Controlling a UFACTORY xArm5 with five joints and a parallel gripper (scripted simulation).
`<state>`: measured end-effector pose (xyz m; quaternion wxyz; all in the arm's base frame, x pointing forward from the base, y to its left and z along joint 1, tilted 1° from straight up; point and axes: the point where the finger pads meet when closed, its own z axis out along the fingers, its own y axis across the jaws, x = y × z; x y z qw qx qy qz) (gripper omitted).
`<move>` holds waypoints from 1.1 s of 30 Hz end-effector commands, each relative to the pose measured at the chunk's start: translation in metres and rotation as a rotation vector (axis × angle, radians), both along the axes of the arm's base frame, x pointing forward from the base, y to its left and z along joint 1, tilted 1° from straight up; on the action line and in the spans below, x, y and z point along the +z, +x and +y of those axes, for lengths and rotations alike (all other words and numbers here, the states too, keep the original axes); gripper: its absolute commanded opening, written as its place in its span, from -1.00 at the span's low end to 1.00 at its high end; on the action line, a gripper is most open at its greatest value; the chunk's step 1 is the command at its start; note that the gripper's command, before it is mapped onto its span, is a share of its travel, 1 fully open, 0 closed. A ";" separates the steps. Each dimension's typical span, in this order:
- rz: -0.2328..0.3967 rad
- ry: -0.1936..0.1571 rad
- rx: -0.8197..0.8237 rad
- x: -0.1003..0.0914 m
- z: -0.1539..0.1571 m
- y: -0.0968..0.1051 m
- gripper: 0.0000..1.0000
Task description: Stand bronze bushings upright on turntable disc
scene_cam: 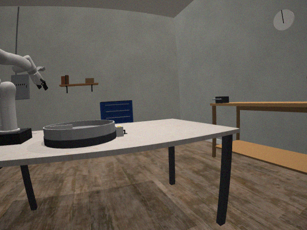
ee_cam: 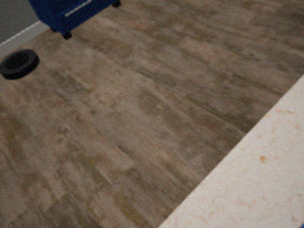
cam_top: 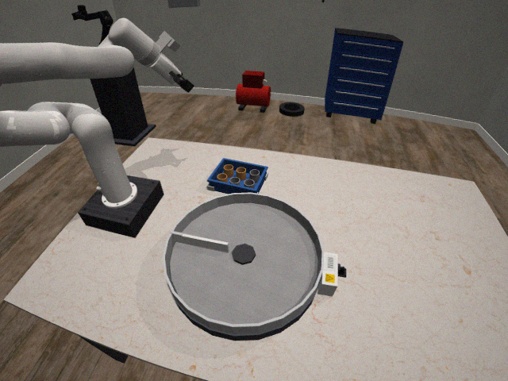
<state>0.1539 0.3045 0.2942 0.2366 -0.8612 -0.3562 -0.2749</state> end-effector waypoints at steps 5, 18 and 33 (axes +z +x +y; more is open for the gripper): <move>-0.002 0.003 0.000 0.002 0.000 0.000 1.00; -0.002 0.003 0.000 0.002 0.000 0.000 1.00; 0.017 -0.203 -0.218 -0.024 -0.067 0.106 1.00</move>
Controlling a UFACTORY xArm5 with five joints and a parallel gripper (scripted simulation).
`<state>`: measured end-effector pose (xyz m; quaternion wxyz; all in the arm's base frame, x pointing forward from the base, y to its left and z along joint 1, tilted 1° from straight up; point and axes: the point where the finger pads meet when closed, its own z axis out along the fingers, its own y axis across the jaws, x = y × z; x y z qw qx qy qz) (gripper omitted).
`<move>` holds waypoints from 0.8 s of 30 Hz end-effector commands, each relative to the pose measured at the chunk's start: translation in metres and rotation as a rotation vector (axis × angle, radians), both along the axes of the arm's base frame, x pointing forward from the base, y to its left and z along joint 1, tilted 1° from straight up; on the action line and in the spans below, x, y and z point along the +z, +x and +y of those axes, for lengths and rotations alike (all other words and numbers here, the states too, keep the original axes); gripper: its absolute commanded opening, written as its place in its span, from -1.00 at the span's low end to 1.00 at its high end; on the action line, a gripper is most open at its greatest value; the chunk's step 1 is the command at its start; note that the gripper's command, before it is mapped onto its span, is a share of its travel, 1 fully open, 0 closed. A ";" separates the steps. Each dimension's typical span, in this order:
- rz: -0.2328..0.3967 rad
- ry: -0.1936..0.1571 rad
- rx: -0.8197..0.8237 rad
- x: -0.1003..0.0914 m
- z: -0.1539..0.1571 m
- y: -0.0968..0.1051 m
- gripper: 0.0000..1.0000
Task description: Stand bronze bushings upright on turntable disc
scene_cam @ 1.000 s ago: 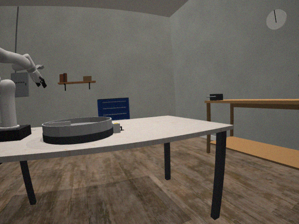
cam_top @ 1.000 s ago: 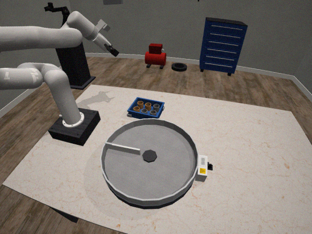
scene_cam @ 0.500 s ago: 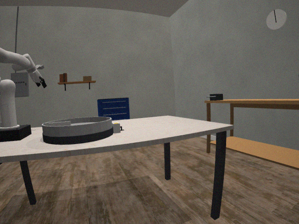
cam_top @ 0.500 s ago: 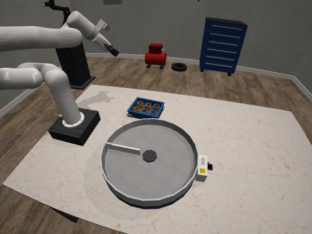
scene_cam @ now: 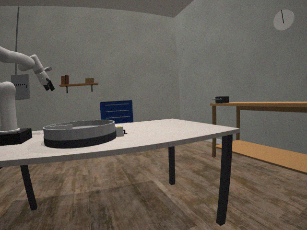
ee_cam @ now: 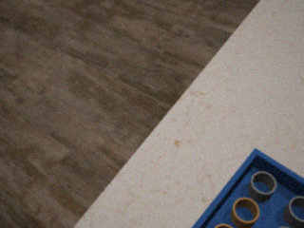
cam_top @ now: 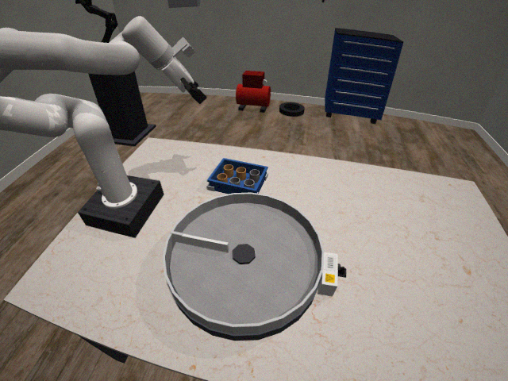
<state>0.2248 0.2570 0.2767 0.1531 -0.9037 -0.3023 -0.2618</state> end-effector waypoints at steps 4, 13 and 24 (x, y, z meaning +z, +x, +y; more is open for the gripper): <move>0.040 -0.134 -0.139 -0.017 -0.058 0.071 1.00; 0.124 -0.237 -0.270 -0.037 -0.133 0.116 1.00; 0.278 -0.322 -0.425 -0.066 -0.247 0.145 1.00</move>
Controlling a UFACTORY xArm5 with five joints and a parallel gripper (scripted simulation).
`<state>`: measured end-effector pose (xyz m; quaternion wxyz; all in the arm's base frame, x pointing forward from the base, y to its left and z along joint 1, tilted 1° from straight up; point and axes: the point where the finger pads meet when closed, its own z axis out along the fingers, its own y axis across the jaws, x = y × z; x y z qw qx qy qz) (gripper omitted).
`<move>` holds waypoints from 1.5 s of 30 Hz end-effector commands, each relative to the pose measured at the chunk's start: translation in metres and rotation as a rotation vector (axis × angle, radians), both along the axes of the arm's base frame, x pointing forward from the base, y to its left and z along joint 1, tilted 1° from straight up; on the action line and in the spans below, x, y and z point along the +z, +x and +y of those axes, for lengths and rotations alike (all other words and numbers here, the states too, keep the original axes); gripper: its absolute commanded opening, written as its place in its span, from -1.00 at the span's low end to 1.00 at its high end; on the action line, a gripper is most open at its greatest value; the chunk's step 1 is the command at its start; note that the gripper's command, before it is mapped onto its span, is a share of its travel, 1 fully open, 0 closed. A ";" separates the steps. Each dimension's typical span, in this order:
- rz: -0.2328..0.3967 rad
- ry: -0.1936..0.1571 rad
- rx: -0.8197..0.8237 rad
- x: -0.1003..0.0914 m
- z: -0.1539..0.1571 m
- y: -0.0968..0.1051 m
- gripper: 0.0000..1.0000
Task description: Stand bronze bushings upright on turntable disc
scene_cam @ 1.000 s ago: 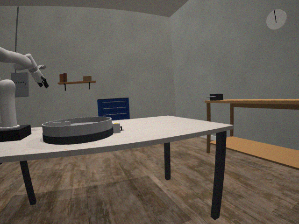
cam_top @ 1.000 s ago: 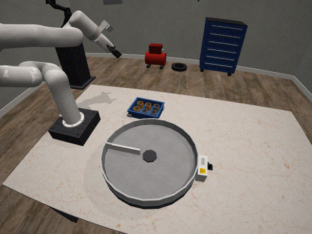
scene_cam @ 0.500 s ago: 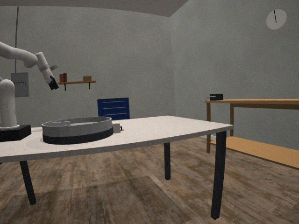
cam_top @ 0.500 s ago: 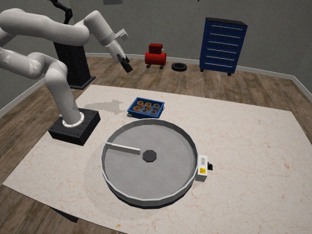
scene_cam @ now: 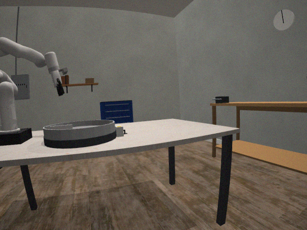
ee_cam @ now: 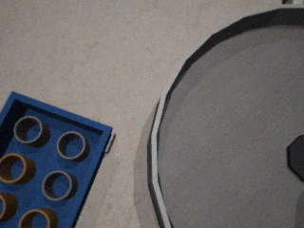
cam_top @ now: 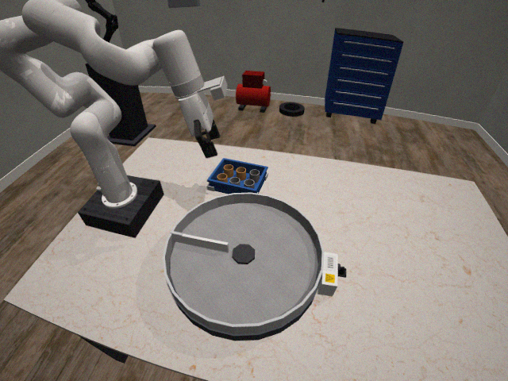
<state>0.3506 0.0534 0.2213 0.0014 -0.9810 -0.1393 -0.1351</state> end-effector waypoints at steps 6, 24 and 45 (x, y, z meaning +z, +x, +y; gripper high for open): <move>0.145 -0.035 -0.143 -0.030 -0.117 0.017 1.00; 0.260 -0.009 -0.258 -0.055 -0.202 -0.005 1.00; 0.260 -0.009 -0.258 -0.055 -0.202 -0.005 -0.73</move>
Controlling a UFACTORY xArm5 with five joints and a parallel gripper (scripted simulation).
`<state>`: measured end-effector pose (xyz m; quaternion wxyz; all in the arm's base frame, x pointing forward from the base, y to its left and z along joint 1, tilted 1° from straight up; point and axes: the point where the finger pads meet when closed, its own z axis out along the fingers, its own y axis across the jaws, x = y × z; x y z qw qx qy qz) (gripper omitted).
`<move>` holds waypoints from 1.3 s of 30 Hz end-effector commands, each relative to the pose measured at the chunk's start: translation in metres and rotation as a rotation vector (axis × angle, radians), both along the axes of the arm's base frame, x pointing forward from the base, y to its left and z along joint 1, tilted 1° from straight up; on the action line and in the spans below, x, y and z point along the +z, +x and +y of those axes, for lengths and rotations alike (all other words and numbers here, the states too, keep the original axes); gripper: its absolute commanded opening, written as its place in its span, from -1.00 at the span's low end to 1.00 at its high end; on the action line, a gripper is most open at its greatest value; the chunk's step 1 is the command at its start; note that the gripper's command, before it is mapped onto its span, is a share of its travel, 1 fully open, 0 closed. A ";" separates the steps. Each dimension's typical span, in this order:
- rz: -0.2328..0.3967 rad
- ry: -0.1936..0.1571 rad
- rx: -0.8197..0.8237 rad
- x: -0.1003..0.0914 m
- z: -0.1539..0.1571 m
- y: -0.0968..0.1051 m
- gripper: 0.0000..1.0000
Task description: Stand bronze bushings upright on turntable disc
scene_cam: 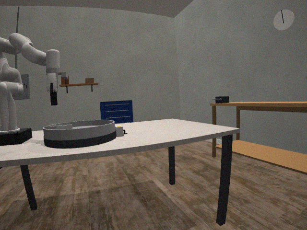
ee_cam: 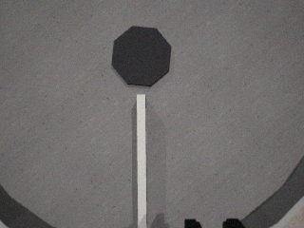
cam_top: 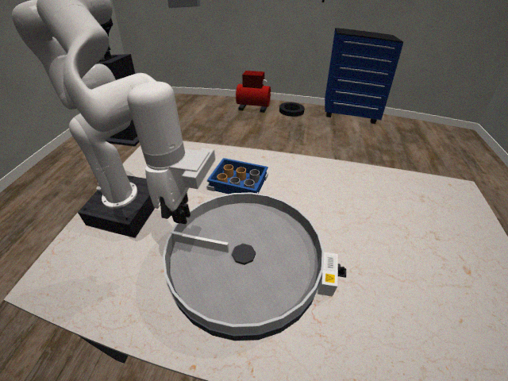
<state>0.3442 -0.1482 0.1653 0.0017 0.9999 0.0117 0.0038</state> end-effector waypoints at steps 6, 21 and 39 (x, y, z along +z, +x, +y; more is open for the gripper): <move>-0.003 -0.001 0.000 0.001 0.000 0.001 -0.73; -0.003 -0.001 0.000 0.001 0.000 0.001 -0.73; -0.003 -0.001 0.000 0.001 0.000 0.001 -0.66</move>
